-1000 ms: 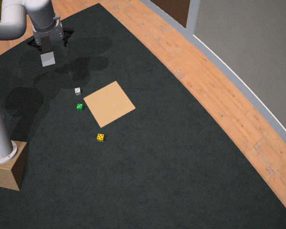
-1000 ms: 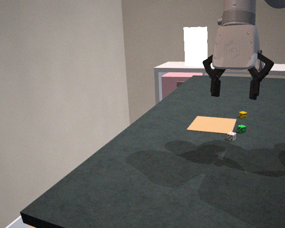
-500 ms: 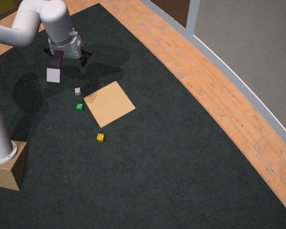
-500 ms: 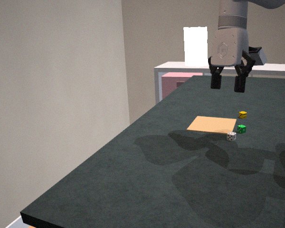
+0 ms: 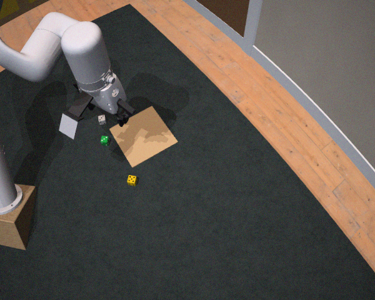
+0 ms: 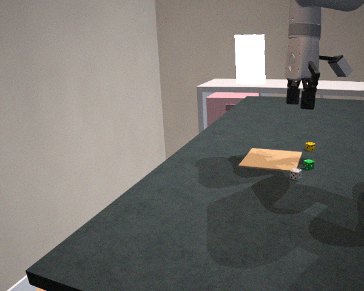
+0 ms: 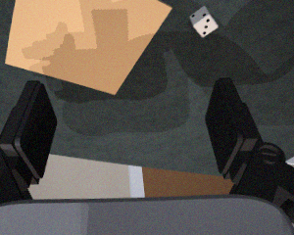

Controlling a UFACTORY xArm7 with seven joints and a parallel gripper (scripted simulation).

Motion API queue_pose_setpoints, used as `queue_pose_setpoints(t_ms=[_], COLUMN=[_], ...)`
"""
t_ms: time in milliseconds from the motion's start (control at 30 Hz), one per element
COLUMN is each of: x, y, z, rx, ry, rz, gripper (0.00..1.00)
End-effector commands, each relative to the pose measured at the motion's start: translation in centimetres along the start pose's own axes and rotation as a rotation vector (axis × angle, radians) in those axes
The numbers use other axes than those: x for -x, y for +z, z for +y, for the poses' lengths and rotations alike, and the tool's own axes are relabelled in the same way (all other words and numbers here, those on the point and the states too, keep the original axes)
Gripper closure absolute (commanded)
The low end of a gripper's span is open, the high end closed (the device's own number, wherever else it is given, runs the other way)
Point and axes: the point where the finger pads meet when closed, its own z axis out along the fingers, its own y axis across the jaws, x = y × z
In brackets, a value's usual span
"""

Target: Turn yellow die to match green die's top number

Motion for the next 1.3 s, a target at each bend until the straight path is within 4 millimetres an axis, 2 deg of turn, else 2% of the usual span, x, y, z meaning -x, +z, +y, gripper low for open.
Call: queue_pose_setpoints(t_ms=[0, 33, 67, 133, 167, 233, 267, 333, 367, 467, 1267], x=[-1.9, -1.9, -4.5, -4.5, -6.0, -6.8, -8.1, -8.7, -10.0, -11.1, -11.1], y=[-0.3, -0.3, -0.8, -0.8, -1.1, -1.2, -1.5, -1.6, -1.8, -2.0, -2.0], z=[-2.8, -2.8, -5.0, -5.0, -6.0, -6.6, -7.3, -7.7, -8.3, -8.8, -8.9], rx=[-0.020, -0.020, -0.041, -0.041, -0.052, -0.057, -0.066, -0.070, -0.079, -0.086, -0.086], ry=[0.101, 0.101, 0.209, 0.209, 0.266, 0.297, 0.343, 0.364, 0.409, 0.446, 0.448], rz=[0.018, 0.018, 0.036, 0.036, 0.046, 0.051, 0.059, 0.063, 0.071, 0.078, 0.078], gripper=[0.00, 0.00, 0.00, 0.00, 0.00, 0.00, 0.00, 0.00, 0.00, 0.00, 0.00])
